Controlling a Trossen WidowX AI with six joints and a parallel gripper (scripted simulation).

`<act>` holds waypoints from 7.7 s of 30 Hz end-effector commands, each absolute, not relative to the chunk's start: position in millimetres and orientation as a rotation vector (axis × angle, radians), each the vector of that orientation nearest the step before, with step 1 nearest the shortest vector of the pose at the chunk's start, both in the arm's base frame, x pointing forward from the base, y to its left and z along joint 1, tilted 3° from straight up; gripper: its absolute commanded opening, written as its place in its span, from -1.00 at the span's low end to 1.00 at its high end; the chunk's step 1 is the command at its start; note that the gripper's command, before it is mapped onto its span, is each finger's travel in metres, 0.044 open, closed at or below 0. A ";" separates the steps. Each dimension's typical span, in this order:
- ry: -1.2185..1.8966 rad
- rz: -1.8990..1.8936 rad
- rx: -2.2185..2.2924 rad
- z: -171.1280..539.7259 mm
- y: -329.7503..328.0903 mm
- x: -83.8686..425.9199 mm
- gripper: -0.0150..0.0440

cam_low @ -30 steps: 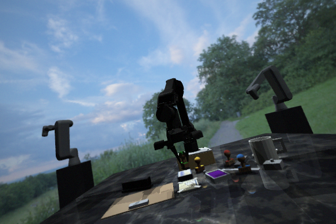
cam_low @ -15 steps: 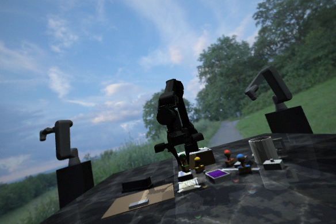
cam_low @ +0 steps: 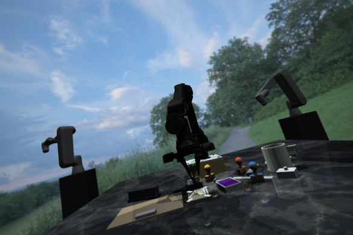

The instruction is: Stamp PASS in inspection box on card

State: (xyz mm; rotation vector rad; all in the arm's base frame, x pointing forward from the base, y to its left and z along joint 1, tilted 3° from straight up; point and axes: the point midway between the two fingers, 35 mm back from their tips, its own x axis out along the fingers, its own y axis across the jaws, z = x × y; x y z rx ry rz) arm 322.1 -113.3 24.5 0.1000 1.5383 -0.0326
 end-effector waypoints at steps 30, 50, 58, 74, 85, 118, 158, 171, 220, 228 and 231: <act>1.539 -0.029 0.097 1.0 -112.1 321.0 -0.49; 1.538 -0.029 0.097 -6.6 -111.5 320.3 -0.49; 1.537 -0.029 0.097 -8.6 -111.5 320.4 -0.49; 1.537 -0.029 0.097 -11.8 -111.4 320.5 -0.49; 1.537 -0.029 0.097 -11.8 -111.4 320.5 -0.49; 1.537 -0.029 0.097 -13.8 -111.3 320.5 -0.49; 1.537 -0.029 0.097 -9.2 -111.5 320.5 -0.49; 1.537 -0.029 0.097 -2.8 -111.7 320.4 -0.49; 1.537 -0.030 0.097 44.1 -113.9 321.0 -0.49; 1.537 -0.030 0.097 57.2 -114.0 319.9 -0.49; 1.537 -0.030 0.097 59.7 -114.0 319.6 -0.49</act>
